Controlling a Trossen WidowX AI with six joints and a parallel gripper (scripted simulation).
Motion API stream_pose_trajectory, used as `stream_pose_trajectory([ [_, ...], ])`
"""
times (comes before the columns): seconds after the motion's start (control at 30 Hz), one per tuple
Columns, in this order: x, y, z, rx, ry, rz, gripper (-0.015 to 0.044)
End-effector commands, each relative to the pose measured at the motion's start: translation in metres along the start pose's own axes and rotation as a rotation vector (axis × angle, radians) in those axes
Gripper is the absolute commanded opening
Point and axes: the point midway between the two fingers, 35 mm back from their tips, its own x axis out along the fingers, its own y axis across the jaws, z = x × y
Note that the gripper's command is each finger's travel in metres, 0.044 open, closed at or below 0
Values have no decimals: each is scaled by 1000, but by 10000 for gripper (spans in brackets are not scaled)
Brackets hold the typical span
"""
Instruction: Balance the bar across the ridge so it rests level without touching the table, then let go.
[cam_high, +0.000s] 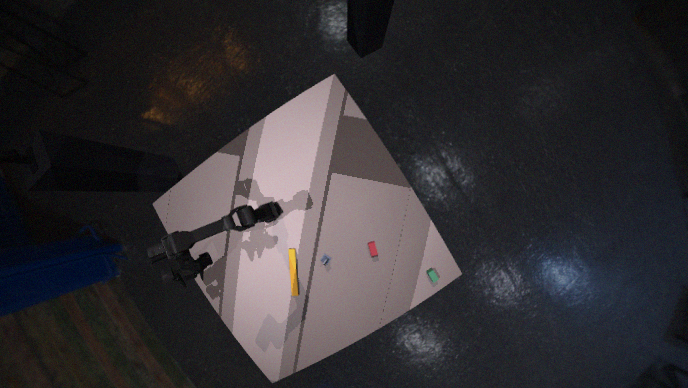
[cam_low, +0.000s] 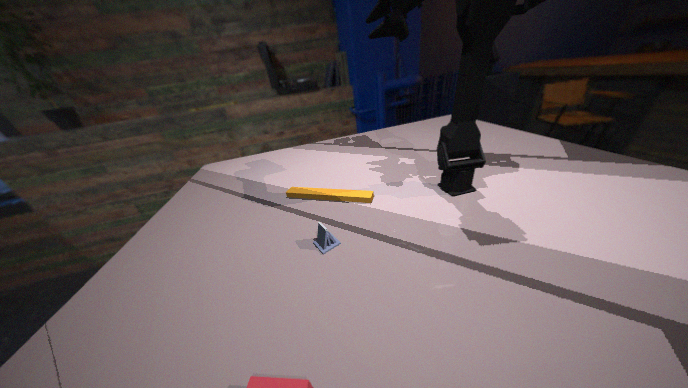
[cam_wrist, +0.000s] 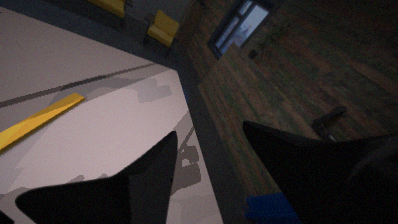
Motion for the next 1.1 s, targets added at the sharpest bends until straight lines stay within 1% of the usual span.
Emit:
stream_pose_trajectory([
  [0.0, 15, 8, -3, 65, 11, 46, 315],
  [0.5, 75, 51, 0, 309, 80, 242, 315],
  [1.07, 130, 114, 12, 506, 229, 434, 315],
])
